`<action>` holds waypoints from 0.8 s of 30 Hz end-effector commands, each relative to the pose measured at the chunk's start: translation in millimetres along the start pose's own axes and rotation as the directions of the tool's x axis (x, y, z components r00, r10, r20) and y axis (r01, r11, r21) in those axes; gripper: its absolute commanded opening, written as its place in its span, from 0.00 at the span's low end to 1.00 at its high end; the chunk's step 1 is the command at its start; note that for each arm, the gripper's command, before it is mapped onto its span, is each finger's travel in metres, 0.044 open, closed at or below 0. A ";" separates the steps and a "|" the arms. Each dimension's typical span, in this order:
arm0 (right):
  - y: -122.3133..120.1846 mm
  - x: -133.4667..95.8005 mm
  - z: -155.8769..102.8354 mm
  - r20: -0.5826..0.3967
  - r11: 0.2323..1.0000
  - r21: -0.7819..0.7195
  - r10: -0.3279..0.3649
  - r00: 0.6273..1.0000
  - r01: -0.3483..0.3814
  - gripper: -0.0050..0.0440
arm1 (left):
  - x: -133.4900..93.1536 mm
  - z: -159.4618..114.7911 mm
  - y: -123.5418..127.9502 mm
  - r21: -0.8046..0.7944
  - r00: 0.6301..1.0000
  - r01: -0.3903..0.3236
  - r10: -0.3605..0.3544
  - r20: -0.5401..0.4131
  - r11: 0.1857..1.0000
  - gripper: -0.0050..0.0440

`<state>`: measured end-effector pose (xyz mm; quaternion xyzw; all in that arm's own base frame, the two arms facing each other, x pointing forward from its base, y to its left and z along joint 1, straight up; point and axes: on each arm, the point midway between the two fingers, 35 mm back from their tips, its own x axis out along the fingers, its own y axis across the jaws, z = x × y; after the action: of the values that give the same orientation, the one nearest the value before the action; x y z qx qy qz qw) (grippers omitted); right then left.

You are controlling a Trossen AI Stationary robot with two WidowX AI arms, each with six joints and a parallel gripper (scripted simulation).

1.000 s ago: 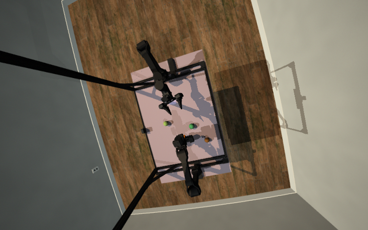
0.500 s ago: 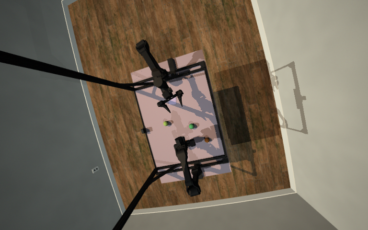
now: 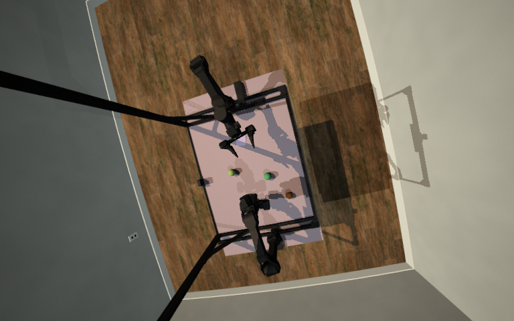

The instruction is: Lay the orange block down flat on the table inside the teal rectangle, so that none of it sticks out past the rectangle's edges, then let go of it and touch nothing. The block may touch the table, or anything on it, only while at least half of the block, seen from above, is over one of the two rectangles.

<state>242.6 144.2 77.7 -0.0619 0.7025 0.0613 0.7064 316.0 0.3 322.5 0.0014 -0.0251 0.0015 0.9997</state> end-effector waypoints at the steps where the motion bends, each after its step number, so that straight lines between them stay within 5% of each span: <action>1: 6.9 1.0 -9.9 -0.005 0.997 0.078 0.001 1.000 -0.001 0.10 | -0.2 0.4 -0.3 -0.003 1.000 0.003 -0.003 0.000 1.000 1.00; 19: 24.0 2.4 -31.2 -0.005 0.957 0.289 0.001 1.000 0.000 0.10 | -0.2 0.4 -0.3 -0.003 1.000 0.003 -0.003 0.000 1.000 1.00; 24: 23.7 32.1 -30.7 -0.005 0.955 0.295 0.001 1.000 0.000 0.10 | -0.2 0.4 -0.3 -0.003 1.000 0.003 -0.003 0.000 1.000 1.00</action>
<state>213.0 165.3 66.2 0.0468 0.6975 -0.0351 0.7142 316.0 0.3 322.4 0.0009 -0.0244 0.0012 0.9997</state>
